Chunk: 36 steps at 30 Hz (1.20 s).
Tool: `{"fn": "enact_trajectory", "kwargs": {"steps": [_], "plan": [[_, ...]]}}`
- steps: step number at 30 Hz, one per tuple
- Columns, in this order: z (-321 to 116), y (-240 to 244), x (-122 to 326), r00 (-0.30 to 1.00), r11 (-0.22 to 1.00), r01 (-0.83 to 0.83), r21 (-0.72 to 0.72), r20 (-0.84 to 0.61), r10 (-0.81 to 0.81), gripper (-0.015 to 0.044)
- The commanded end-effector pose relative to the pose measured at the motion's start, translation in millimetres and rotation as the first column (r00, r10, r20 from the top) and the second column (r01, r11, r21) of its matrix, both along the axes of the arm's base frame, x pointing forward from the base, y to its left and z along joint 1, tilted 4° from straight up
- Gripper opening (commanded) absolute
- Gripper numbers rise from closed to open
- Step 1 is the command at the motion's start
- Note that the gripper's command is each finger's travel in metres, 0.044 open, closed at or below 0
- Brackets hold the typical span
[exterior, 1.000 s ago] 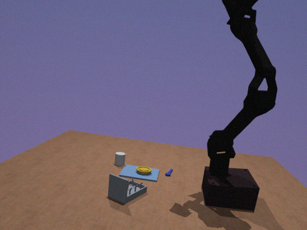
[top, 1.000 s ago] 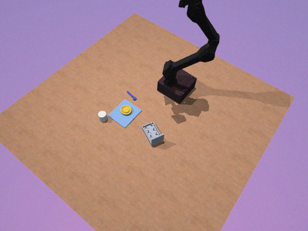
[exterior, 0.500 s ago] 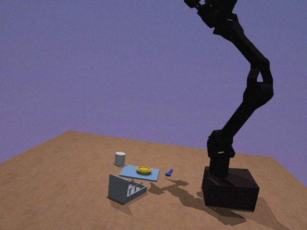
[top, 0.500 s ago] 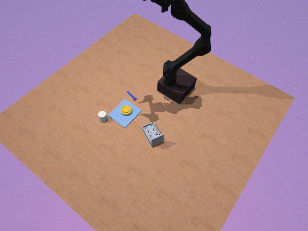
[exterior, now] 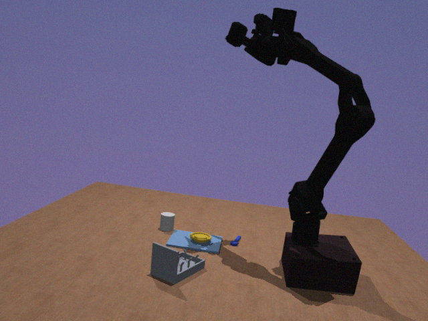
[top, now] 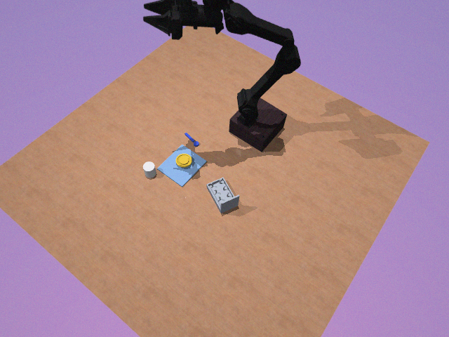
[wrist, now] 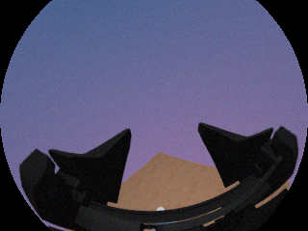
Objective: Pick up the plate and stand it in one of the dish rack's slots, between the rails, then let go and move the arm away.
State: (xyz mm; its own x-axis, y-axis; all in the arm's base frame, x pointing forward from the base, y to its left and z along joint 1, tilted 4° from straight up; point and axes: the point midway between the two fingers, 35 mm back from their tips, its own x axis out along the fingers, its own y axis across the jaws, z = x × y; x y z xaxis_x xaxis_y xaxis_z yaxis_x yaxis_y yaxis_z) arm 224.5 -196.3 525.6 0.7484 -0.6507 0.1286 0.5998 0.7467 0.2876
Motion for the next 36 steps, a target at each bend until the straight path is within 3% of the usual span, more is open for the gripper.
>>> {"fn": "enact_trajectory", "kwargs": {"steps": [1,18,36], "plan": [[-30.9,-4.1,20.4,0.993,0.999,-0.027,0.039,-0.116,0.031,0.04],[-158.3,9.6,80.7,0.795,0.967,-0.158,0.2,-0.555,0.245,0.04],[-279.5,56.6,93.9,0.337,0.876,-0.269,0.4,-0.813,0.475,0.04]]}}
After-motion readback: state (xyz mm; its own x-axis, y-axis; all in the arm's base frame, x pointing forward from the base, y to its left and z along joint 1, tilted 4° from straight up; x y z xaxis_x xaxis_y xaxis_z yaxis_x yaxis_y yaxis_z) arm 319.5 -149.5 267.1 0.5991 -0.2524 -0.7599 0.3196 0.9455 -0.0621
